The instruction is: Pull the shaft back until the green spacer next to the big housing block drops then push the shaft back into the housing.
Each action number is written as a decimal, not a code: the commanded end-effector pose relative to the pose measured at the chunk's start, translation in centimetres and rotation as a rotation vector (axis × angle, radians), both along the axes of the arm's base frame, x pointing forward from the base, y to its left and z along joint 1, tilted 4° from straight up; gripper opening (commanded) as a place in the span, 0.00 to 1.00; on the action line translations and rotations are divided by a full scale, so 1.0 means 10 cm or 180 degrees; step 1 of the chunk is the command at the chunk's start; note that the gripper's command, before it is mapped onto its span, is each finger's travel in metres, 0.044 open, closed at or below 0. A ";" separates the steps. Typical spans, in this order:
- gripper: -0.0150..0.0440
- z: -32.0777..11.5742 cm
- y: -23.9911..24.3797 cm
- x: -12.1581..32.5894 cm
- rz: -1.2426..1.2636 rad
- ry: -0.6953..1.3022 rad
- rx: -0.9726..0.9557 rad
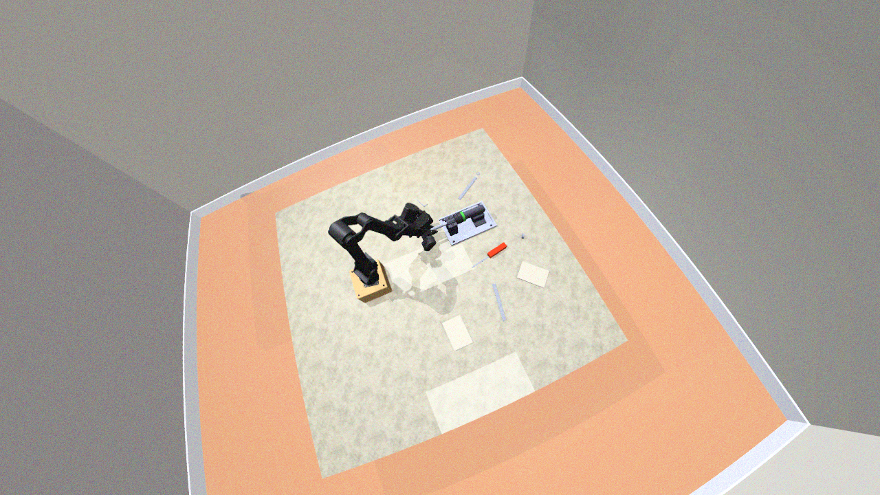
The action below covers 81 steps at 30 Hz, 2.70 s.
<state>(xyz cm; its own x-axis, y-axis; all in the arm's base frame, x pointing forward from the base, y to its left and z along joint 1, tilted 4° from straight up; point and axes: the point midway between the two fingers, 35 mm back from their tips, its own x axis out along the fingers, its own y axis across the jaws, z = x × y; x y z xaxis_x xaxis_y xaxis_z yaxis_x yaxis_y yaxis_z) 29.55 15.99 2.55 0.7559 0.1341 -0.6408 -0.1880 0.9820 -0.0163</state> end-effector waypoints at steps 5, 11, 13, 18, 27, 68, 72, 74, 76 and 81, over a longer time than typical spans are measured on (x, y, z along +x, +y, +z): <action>0.25 -0.01 -0.01 -0.02 -0.0014 0.0004 0.0003; 0.25 -0.01 -0.01 -0.02 -0.0014 0.0004 0.0003; 0.25 -0.01 -0.01 -0.02 -0.0014 0.0004 0.0003; 0.25 -0.01 -0.01 -0.03 -0.0014 0.0004 0.0003; 0.25 -0.01 -0.01 -0.04 -0.0014 0.0004 0.0003; 0.25 -0.01 -0.02 -0.08 -0.0014 0.0006 0.0002; 0.25 -0.01 -0.02 -0.09 -0.0014 0.0006 0.0002; 0.25 -0.01 -0.02 -0.09 -0.0014 0.0006 0.0002; 0.25 -0.01 -0.02 -0.09 -0.0014 0.0006 0.0002; 0.25 -0.01 -0.02 -0.09 -0.0014 0.0006 0.0002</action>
